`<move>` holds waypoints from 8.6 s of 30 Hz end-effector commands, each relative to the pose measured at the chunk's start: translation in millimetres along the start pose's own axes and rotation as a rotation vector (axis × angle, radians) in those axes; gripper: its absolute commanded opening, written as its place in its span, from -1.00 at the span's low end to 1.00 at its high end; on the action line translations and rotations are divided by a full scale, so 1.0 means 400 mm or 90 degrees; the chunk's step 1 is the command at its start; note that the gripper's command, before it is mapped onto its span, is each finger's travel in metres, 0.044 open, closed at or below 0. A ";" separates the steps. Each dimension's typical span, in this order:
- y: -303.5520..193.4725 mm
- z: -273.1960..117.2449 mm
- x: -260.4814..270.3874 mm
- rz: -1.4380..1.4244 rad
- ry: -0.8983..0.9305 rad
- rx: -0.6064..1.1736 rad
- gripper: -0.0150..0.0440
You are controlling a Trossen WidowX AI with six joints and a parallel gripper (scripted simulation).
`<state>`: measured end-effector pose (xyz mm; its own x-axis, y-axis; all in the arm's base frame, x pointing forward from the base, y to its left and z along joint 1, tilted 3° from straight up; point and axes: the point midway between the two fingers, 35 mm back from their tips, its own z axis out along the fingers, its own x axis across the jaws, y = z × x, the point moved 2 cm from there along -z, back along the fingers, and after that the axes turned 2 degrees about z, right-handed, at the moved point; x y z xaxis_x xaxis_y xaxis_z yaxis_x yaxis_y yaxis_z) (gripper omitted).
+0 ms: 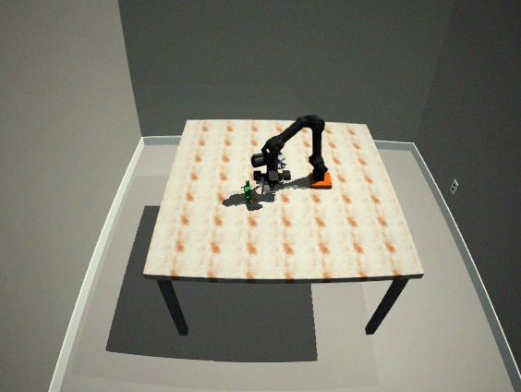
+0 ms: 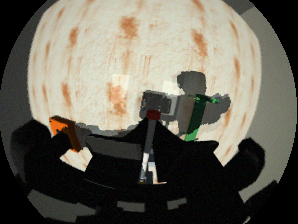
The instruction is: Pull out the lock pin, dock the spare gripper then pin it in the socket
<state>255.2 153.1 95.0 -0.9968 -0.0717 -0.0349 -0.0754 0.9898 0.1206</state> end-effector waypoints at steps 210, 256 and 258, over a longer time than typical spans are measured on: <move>0.220 0.041 -0.287 -0.016 0.030 0.011 0.19; 0.089 -0.180 -0.300 -0.022 -0.016 0.018 0.12; 0.083 -0.135 -0.302 -0.022 -0.016 0.018 0.12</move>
<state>371.8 190.5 182.9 -0.9917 -0.0982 -0.0829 -0.1066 0.9889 0.1039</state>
